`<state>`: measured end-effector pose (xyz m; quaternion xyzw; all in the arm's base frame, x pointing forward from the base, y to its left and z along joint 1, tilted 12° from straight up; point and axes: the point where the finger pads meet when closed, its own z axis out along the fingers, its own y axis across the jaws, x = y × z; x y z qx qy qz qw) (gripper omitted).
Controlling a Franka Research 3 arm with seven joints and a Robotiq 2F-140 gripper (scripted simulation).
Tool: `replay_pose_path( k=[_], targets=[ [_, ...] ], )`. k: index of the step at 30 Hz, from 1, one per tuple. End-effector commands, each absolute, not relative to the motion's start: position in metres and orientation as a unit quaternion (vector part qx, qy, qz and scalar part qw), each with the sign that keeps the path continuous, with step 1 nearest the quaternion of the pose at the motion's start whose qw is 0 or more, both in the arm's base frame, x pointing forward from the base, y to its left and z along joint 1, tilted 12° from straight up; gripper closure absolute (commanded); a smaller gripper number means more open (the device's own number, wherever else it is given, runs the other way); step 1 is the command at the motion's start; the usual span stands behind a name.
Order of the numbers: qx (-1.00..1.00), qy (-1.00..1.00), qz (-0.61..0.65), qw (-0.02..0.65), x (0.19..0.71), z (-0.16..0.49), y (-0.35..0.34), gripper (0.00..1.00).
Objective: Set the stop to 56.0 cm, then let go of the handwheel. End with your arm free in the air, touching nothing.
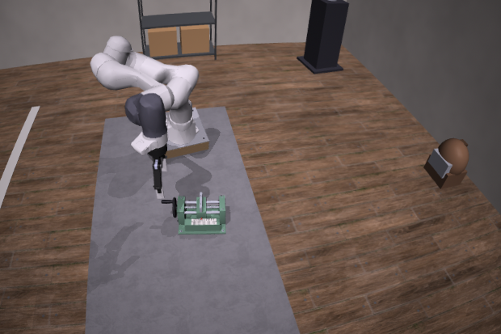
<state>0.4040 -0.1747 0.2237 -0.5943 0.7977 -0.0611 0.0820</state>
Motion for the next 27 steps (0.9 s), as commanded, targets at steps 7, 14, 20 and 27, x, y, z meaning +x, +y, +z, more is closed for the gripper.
replay_pose_path(
  k=[7,14,20,27],
  targets=[
    [-0.589,0.801,-0.061,0.087,0.408,0.224,-0.169,0.67],
    [-0.589,0.801,-0.061,0.087,0.433,0.230,-0.138,0.67],
    [-0.589,0.801,-0.061,0.087,0.476,0.240,-0.086,0.67],
    [-0.589,0.801,-0.061,0.087,0.489,0.242,-0.070,0.67]
  ],
)
